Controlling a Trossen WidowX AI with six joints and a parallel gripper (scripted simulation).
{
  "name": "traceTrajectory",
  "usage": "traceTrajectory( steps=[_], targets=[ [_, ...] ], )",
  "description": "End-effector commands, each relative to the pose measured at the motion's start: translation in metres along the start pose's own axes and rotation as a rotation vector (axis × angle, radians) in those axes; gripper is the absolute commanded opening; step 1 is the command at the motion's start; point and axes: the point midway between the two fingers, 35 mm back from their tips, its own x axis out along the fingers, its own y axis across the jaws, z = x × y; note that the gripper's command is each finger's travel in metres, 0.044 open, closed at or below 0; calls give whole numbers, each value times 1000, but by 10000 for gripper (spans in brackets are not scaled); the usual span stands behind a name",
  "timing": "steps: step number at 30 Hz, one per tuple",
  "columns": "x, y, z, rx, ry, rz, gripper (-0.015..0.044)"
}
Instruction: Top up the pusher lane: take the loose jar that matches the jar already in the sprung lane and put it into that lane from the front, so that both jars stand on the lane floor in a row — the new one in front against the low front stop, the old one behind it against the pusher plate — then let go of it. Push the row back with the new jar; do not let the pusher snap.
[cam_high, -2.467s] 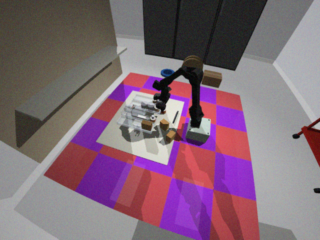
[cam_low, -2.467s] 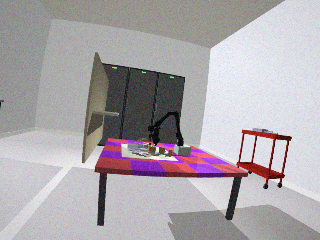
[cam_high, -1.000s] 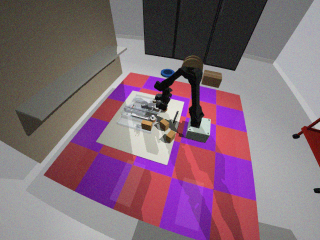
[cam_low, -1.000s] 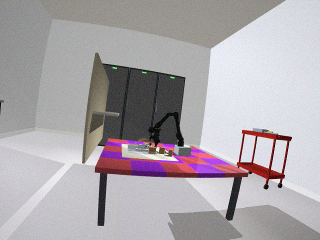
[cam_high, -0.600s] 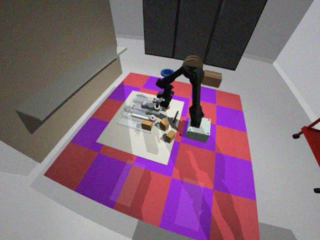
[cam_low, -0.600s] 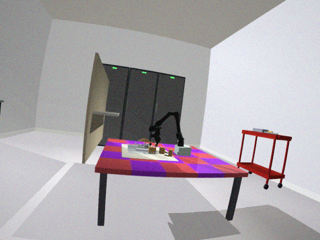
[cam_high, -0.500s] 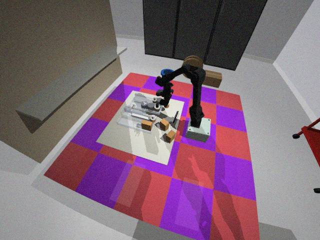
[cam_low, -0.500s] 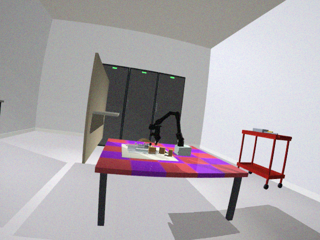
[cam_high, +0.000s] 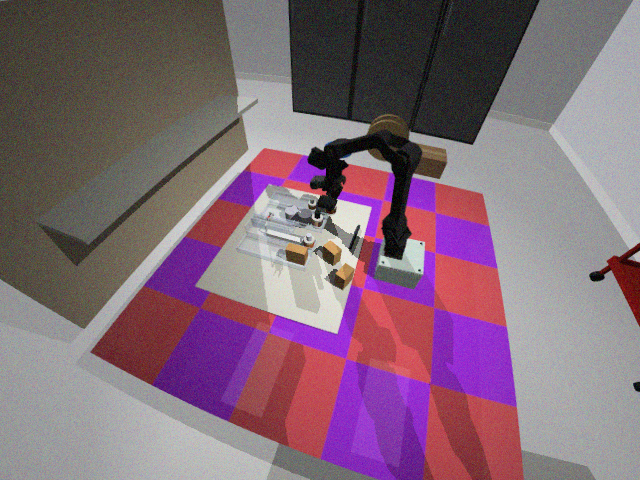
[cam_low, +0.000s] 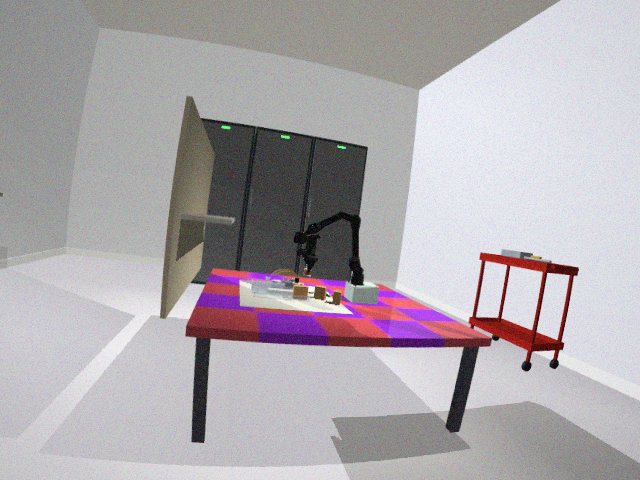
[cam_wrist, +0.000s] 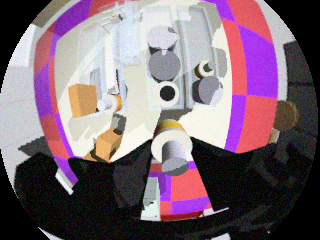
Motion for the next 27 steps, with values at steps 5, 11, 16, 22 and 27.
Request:
traceTrajectory(
  steps=[5,11,16,22,27],
  targets=[
    [14,38,7,-3,1,8,0],
    [24,68,8,-1,1,11,0],
    [33,92,7,0,1,13,0],
    [43,120,3,1,0,16,0],
    [46,127,1,2,0,17,0]
  ],
)
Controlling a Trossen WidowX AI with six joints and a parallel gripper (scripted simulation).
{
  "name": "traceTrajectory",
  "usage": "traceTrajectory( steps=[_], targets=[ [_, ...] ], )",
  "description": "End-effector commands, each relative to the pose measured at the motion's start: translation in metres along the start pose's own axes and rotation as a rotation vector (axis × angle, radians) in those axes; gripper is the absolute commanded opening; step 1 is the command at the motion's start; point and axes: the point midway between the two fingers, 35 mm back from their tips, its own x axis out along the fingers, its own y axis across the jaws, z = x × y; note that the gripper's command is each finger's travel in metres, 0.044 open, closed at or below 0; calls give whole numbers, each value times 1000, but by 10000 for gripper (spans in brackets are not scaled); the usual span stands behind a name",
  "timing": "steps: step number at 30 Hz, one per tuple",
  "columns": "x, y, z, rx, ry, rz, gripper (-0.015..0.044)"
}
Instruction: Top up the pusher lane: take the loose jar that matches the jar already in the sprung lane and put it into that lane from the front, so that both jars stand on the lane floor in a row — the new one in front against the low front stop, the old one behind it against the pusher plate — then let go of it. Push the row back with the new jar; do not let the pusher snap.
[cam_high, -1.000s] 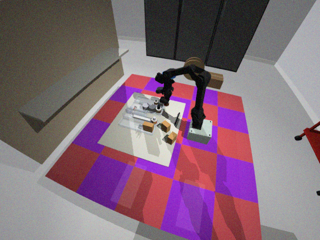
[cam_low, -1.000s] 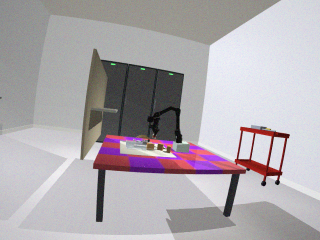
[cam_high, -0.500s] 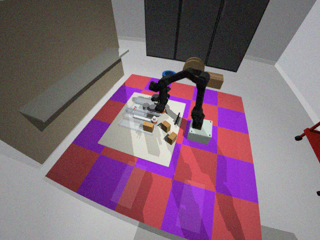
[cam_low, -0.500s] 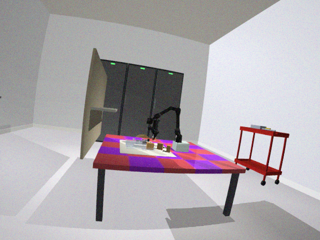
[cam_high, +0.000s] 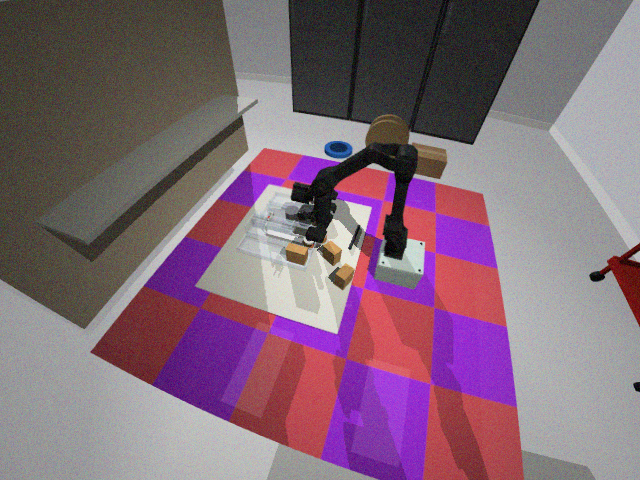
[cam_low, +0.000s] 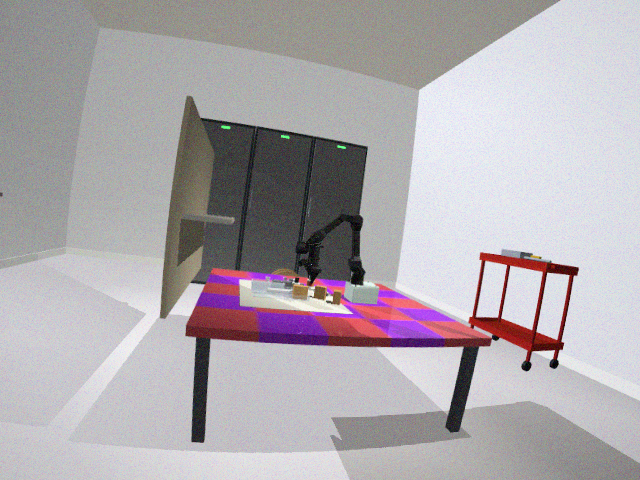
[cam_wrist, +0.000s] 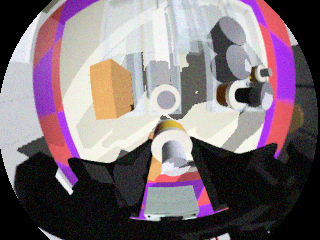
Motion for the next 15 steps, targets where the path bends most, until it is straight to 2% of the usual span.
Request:
traceTrajectory(
  steps=[1,8,15],
  targets=[
    [4,3,-1,7,-2,-5,0],
    [25,3,-1,7,-1,-5,0],
    [26,3,0,7,-2,-5,0]
  ],
)
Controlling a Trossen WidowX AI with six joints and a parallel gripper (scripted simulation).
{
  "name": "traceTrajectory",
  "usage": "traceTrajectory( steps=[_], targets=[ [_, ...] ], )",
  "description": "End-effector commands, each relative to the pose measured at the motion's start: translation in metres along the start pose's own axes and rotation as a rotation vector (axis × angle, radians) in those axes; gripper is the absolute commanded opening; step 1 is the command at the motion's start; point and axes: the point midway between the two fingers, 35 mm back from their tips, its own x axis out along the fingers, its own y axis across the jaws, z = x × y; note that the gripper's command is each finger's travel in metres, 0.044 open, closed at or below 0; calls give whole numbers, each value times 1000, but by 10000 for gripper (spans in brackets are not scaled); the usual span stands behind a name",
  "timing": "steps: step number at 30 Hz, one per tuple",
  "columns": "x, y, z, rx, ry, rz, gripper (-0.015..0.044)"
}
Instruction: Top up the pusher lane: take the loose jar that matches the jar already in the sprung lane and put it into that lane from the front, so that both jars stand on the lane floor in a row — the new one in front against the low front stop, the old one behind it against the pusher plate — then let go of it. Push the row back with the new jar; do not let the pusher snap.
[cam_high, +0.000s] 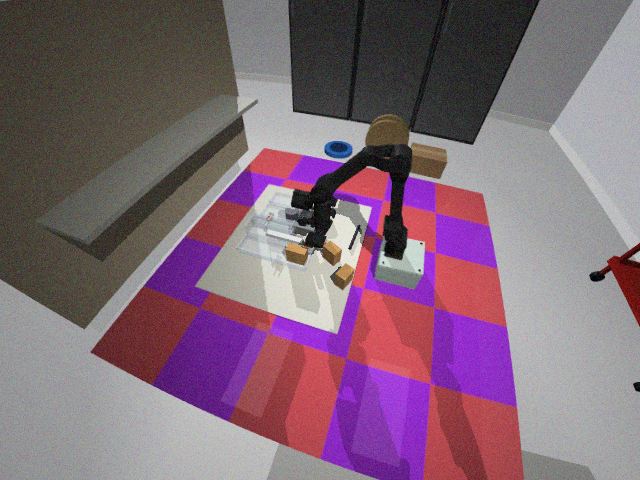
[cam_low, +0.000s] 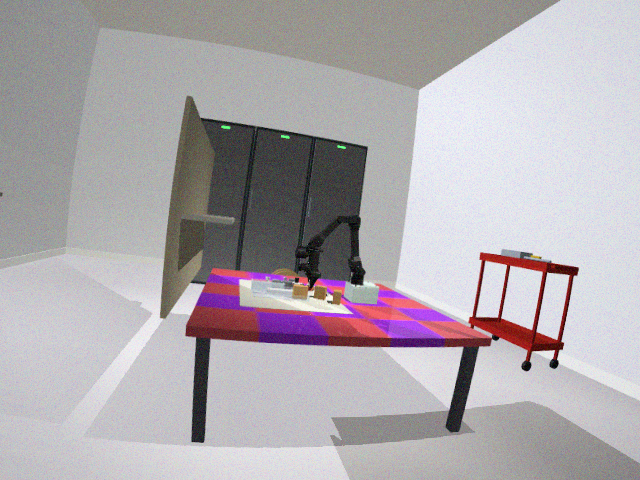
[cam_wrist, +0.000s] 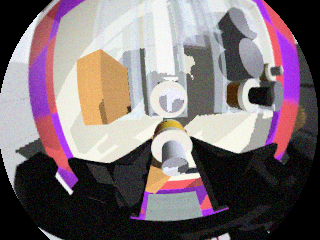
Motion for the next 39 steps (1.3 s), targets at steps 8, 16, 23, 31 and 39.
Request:
traceTrajectory(
  steps=[8,16,23,31,39],
  targets=[
    [1,0,3,3,-1,-4,0],
    [1,0,6,3,-1,-4,0],
    [1,0,9,3,-1,-4,0],
    [1,0,12,3,-1,-4,0],
    [1,0,14,3,-2,-4,0]
  ],
)
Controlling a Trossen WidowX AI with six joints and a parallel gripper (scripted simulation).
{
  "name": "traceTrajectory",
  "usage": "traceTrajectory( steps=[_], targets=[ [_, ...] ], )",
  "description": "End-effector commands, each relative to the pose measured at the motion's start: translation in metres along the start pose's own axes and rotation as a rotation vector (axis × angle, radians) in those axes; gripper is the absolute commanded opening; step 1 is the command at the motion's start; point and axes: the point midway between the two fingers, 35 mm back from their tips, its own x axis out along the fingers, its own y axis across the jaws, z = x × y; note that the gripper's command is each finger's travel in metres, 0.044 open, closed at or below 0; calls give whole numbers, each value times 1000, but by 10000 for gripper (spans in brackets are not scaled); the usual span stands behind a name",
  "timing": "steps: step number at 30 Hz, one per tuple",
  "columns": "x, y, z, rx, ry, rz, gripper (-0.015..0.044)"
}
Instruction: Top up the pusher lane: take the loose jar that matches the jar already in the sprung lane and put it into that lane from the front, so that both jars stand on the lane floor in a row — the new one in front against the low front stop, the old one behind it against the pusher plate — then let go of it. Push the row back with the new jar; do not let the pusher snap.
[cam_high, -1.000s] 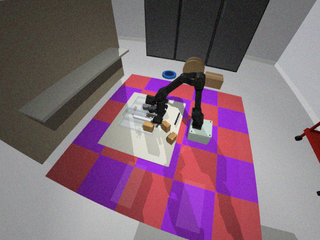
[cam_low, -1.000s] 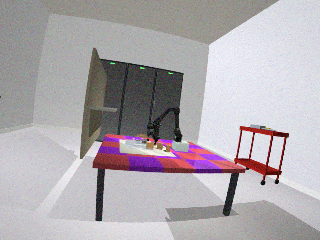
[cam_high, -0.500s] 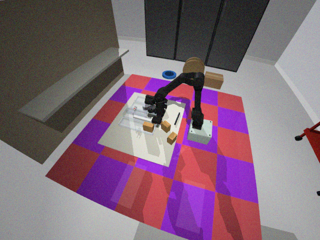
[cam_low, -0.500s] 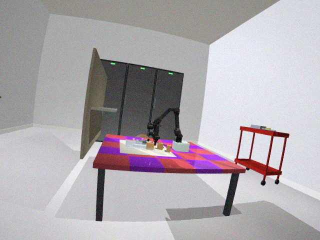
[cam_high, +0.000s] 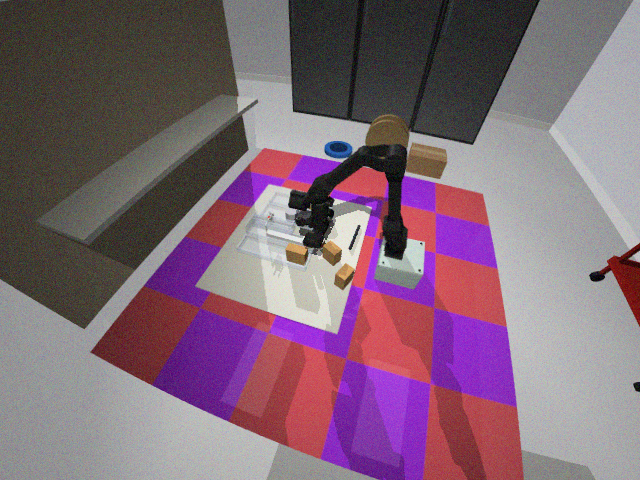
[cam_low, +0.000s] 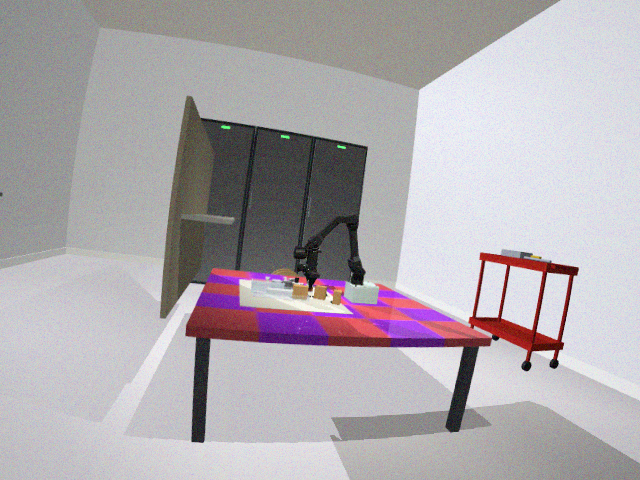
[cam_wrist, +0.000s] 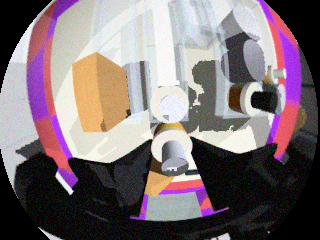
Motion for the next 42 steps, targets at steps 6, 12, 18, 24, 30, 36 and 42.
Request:
traceTrajectory(
  steps=[6,12,18,24,30,36,42],
  targets=[
    [-3,-1,10,3,-21,-3,0],
    [-3,-1,12,3,-21,-3,0],
    [-3,-1,14,3,-21,-3,0],
    [-3,-1,16,3,-22,-3,0],
    [-3,-1,18,3,-22,-3,0],
    [-4,-1,20,3,-22,-3,0],
    [-4,-1,23,3,-22,-3,0]
  ],
)
